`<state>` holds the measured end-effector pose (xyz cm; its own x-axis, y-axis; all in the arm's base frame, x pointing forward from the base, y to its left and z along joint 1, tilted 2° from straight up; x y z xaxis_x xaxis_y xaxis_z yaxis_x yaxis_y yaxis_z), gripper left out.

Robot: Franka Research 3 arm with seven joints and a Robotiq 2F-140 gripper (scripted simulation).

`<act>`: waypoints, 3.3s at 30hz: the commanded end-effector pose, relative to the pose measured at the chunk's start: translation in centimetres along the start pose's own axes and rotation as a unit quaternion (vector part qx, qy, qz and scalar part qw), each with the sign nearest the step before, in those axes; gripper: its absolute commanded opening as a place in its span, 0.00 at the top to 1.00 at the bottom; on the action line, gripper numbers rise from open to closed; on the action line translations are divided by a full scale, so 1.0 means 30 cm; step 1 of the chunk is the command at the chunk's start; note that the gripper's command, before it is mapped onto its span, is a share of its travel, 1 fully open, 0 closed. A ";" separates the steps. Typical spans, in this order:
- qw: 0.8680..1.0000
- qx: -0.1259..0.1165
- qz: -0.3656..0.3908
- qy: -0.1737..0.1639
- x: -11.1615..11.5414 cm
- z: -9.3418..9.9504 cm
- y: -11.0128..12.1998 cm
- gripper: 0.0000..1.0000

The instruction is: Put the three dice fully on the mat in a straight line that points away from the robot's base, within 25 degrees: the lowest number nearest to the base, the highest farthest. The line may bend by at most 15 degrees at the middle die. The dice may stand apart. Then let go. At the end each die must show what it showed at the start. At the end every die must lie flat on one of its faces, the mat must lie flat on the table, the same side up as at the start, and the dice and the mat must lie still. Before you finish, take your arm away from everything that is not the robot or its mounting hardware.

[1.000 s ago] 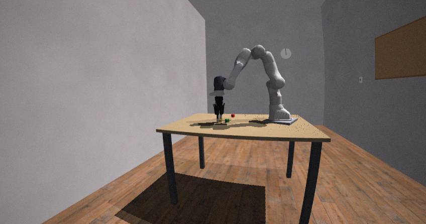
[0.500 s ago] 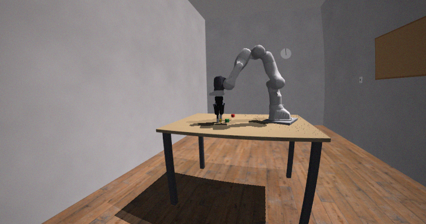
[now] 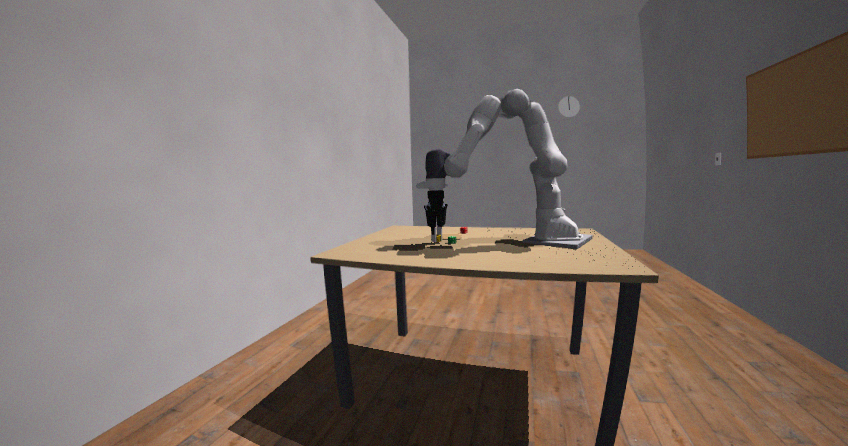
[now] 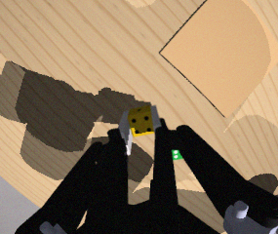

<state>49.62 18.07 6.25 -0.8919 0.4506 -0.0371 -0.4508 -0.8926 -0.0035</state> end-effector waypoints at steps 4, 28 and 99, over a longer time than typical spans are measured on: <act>1.000 0.000 0.000 -0.001 0.002 0.127 0.000 0.84; 1.000 0.001 0.014 -0.001 -0.011 0.308 0.032 0.84; 0.973 0.000 0.231 -0.001 -0.108 0.039 0.528 0.84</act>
<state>44.54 2.34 8.00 -0.9998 0.0186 -0.0074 -0.0188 -0.9996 0.0221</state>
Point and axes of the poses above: the point where the finger pads meet when closed, its own z axis back along the fingers, its own y axis across the jaws, x = y × z, the point moved 2 cm from there along z, back along the fingers, and after that the axes turned 3 degrees about -z, right-handed, at the moved point
